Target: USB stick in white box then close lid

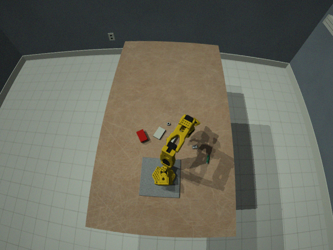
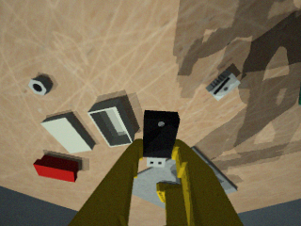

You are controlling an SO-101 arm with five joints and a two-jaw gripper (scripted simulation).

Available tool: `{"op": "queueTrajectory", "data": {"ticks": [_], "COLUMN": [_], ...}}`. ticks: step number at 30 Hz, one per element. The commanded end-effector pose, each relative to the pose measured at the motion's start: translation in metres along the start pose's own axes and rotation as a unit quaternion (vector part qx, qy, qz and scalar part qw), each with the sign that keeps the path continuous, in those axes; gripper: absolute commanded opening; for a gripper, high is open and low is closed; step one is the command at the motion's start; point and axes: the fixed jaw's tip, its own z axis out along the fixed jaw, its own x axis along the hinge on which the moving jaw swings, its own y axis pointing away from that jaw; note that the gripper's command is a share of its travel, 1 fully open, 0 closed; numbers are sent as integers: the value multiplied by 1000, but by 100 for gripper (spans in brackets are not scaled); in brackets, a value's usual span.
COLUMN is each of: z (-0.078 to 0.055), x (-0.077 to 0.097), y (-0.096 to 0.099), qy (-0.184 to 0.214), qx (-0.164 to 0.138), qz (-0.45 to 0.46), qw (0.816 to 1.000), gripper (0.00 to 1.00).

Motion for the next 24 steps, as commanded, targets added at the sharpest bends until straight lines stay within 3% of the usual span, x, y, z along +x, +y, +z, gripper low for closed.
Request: {"op": "queueTrajectory", "data": {"ticks": [1,13,24], "z": [-2,0,0], "x": [14,39,42], "y": [23,47,50], "qy": [-9,-6,-6], "qx": [-4,-3,-3], "qz": [-52,-133,-141], "qw": [999,991,990], "gripper": [8,8,8]}}
